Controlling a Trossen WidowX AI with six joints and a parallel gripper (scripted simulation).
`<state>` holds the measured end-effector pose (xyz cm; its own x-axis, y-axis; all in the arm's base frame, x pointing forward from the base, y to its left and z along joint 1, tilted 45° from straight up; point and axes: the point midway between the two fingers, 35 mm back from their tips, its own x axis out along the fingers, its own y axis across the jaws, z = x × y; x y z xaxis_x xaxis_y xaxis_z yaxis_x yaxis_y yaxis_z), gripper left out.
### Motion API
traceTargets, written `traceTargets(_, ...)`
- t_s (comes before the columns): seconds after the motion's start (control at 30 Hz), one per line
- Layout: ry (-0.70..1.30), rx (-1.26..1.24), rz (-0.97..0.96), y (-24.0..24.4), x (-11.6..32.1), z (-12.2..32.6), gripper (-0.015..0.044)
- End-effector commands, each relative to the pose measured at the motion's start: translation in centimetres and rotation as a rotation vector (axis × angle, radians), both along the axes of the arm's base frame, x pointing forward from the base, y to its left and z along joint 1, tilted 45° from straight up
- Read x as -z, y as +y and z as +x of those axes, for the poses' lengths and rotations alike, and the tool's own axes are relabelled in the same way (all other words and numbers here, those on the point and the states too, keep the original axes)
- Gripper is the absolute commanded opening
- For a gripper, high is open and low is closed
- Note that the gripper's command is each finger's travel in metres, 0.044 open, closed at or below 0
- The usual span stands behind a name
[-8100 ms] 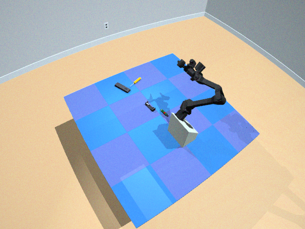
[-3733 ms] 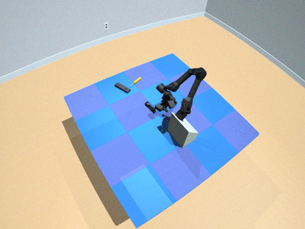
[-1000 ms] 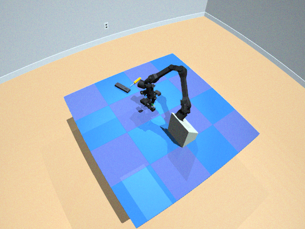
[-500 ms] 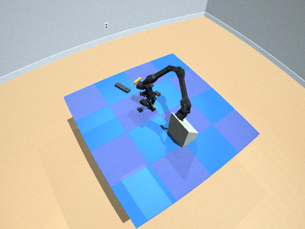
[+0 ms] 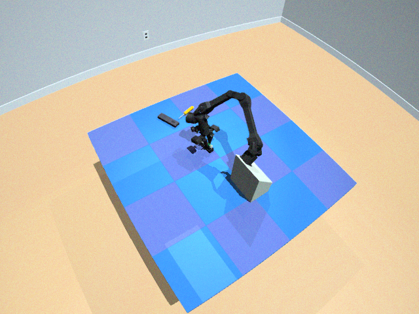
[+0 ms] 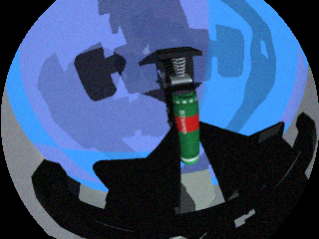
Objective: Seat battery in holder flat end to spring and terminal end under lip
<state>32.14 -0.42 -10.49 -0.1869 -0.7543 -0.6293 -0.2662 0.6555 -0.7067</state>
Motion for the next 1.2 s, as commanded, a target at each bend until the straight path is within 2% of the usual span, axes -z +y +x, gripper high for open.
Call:
traceTargets(0.0,0.008,0.022,0.000,0.01,0.12,0.26,0.0063)
traceTargets(1.17,0.097,0.116,-0.042,-0.45,0.67,0.99,0.0063)
